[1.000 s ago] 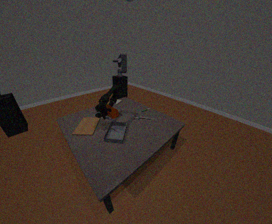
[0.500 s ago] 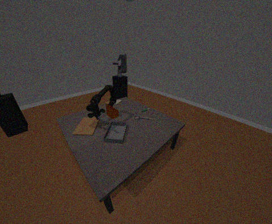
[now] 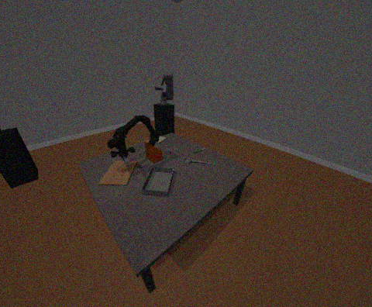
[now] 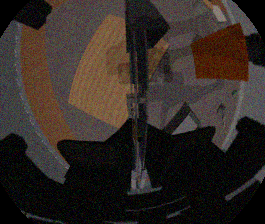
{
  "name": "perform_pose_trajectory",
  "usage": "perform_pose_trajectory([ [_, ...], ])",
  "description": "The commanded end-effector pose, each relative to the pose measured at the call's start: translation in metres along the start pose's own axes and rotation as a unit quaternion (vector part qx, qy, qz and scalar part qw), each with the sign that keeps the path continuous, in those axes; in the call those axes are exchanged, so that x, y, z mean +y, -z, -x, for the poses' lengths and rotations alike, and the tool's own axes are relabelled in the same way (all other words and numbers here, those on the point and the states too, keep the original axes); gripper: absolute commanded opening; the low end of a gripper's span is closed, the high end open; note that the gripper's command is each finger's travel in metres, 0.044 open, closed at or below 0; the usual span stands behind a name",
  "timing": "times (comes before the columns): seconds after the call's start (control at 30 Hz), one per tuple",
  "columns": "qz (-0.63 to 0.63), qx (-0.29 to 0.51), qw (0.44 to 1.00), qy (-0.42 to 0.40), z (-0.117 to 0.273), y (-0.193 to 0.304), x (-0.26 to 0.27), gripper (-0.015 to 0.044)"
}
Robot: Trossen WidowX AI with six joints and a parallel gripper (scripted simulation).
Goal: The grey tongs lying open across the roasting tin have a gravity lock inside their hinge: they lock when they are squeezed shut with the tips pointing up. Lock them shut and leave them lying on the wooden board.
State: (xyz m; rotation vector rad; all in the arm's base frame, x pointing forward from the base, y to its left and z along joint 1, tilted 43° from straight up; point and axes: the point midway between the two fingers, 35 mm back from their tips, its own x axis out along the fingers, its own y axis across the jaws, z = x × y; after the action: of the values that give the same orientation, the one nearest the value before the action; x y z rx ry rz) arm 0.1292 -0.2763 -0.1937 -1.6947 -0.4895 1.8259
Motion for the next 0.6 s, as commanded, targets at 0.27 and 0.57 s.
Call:
perform_pose_trajectory([
  [0.27,-0.112,-0.003,0.994,0.001,-0.003,-0.075,0.04,-0.015],
  [0.57,-0.151,-0.005,0.989,0.005,-0.007,-0.104,0.051,-0.015],
])
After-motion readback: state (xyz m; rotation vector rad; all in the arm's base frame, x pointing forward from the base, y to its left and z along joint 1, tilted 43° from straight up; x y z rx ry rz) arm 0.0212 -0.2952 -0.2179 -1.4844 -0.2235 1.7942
